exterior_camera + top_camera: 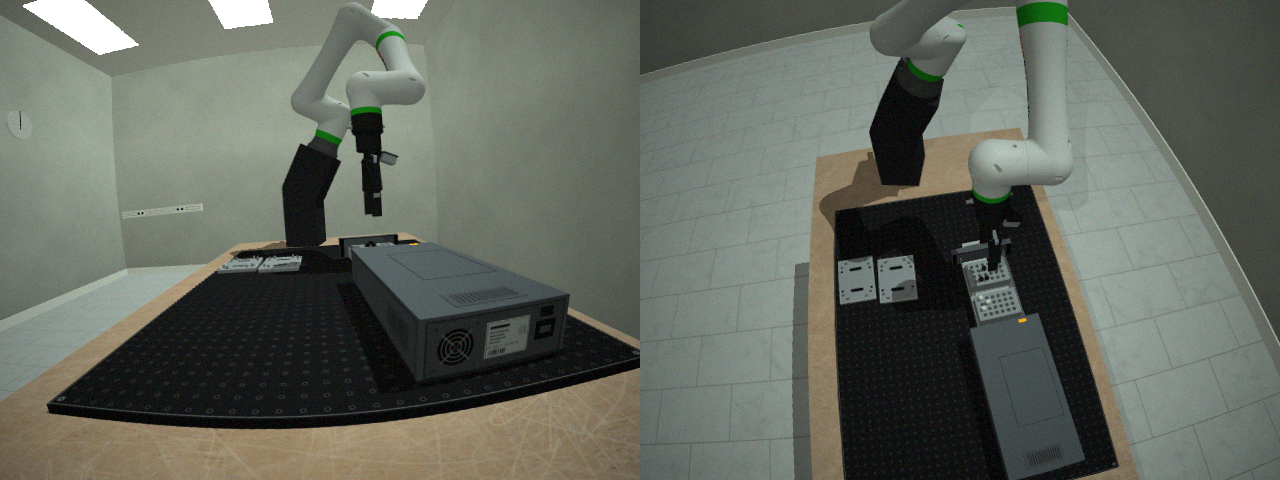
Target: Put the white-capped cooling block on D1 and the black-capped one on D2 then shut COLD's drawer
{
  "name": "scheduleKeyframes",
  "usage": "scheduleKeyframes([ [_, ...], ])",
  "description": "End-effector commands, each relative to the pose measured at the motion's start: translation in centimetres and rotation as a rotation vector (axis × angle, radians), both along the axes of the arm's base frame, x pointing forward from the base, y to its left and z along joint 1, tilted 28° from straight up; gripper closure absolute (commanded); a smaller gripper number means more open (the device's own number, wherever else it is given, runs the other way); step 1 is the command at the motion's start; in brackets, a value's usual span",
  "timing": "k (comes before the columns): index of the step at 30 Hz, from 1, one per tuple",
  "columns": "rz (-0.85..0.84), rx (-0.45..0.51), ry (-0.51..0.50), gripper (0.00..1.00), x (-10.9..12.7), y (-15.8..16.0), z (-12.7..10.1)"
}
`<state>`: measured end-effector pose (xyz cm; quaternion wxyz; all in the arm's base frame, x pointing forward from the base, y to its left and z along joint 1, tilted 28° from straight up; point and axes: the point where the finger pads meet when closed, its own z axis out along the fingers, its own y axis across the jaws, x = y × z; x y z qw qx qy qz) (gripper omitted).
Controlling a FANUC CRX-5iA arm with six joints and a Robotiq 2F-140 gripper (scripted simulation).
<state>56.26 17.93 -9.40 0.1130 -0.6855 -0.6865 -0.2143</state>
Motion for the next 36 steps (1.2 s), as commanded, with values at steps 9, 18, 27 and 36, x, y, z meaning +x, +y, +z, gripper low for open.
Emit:
scheduleKeyframes([
  [9,0.000,0.000,-0.002,0.34,0.3,0.6,-1.2],
  [18,0.000,0.000,-0.002,0.34,0.4,1.0,-2.0],
  [27,0.000,0.000,-0.002,0.34,0.6,1.6,-3.1],
  [36,0.000,0.000,-0.002,0.34,0.7,2.0,-3.9],
])
